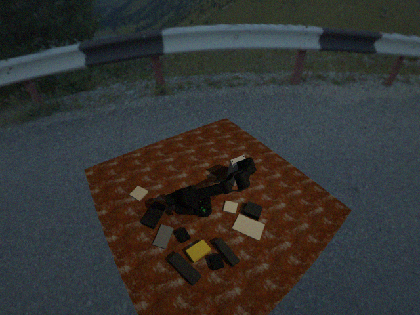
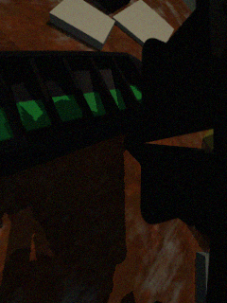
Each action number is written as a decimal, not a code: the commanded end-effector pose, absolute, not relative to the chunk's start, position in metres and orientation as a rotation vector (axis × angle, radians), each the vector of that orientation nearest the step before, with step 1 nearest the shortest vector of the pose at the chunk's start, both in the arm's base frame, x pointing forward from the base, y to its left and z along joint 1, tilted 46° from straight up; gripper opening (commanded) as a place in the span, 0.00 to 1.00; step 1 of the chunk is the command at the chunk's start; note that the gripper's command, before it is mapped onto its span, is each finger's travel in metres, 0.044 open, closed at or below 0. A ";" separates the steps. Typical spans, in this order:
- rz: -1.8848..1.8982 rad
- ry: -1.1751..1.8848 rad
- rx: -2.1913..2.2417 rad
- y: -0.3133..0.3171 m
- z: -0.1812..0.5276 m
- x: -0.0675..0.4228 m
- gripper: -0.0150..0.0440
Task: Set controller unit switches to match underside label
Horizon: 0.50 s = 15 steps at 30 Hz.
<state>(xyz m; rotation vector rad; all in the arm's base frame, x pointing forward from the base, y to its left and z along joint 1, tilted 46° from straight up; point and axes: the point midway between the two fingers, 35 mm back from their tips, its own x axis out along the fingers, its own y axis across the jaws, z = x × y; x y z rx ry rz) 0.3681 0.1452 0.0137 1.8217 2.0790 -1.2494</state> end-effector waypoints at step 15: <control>-1.280 2.061 1.842 0.124 0.023 0.400 0.25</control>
